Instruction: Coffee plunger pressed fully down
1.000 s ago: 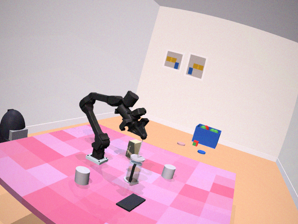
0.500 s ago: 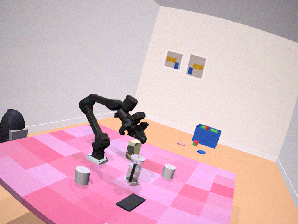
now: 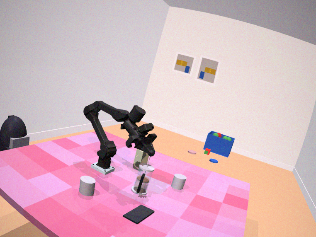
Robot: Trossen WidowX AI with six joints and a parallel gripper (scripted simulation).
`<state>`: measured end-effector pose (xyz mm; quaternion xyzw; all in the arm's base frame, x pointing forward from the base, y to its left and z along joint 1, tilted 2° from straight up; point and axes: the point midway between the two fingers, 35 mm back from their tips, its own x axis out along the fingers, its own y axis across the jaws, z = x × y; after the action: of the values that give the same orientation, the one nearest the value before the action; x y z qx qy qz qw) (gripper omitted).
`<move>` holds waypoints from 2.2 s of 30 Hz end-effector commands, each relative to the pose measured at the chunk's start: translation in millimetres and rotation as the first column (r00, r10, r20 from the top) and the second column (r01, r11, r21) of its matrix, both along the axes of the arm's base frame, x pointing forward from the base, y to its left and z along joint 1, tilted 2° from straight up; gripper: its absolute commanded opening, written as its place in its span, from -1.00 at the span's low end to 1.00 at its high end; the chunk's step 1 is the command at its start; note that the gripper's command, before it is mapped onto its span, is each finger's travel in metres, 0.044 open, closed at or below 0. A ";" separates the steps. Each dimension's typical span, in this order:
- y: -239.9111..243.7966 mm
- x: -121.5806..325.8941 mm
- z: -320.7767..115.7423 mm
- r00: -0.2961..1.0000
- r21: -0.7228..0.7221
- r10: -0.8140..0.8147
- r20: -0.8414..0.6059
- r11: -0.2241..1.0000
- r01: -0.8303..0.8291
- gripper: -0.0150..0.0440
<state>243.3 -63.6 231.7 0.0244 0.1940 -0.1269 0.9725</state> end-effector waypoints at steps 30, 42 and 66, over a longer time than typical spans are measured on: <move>-3.1 8.8 -42.4 0.998 0.016 0.004 -0.067 1.000 -0.002 -0.06; -3.7 10.6 -41.4 0.998 0.016 0.004 -0.067 1.000 -0.002 -0.06; -4.7 13.5 -39.7 0.998 0.016 0.003 -0.067 1.000 -0.002 -0.06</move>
<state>256.2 -68.1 197.2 0.0290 0.2176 -0.1258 0.9675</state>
